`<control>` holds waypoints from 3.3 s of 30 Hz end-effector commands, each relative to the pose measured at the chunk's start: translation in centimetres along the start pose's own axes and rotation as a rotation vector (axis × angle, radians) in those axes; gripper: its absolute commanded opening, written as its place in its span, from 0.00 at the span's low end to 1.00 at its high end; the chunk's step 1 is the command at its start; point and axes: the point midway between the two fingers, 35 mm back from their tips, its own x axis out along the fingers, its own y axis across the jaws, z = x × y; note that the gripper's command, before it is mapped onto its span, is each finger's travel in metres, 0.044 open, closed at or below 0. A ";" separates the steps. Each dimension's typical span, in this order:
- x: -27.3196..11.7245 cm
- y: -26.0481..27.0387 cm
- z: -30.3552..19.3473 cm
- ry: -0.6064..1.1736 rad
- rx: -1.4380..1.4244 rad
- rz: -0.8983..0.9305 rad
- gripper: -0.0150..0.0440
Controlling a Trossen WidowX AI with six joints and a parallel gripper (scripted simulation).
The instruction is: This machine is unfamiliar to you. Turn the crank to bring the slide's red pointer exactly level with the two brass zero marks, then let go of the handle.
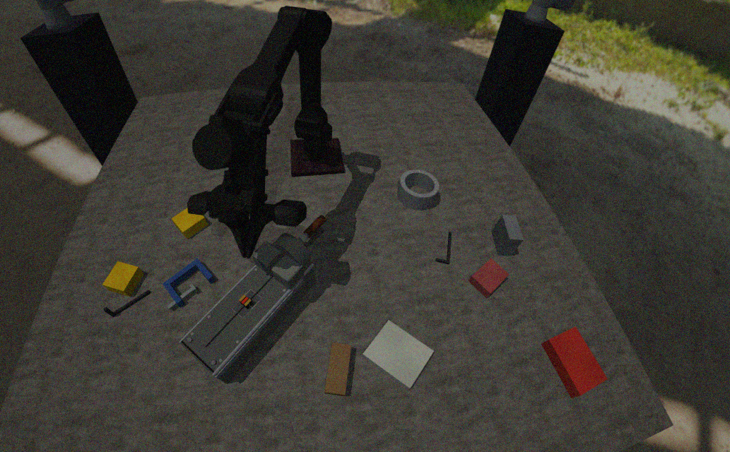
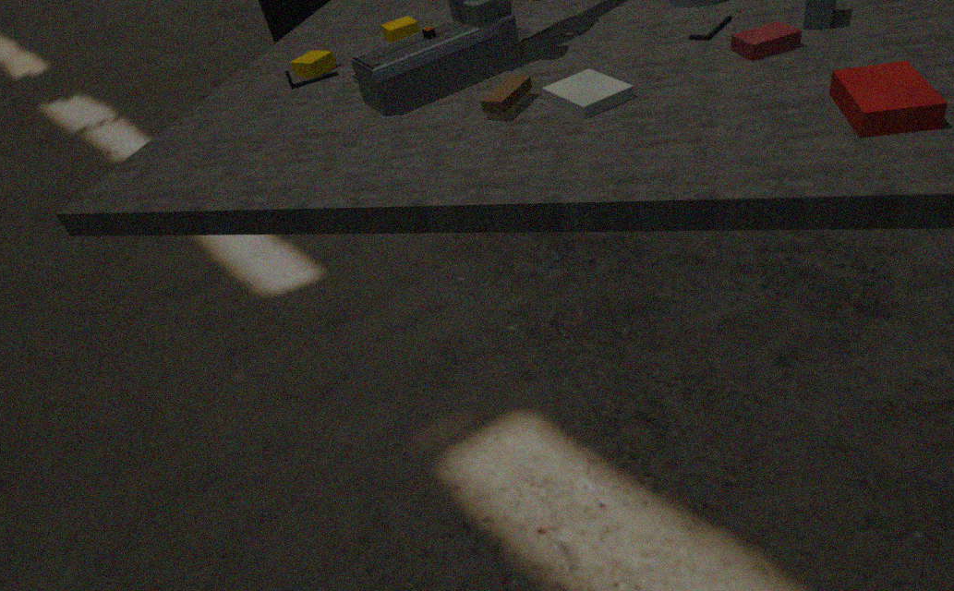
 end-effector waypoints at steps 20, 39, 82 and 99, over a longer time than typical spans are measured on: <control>0.0 0.0 0.0 0.000 0.000 0.000 0.48; 0.0 0.0 0.0 0.000 0.000 0.000 0.73; 0.0 0.0 0.0 0.000 0.000 0.002 0.79; 0.0 0.0 0.0 0.000 0.000 0.002 0.51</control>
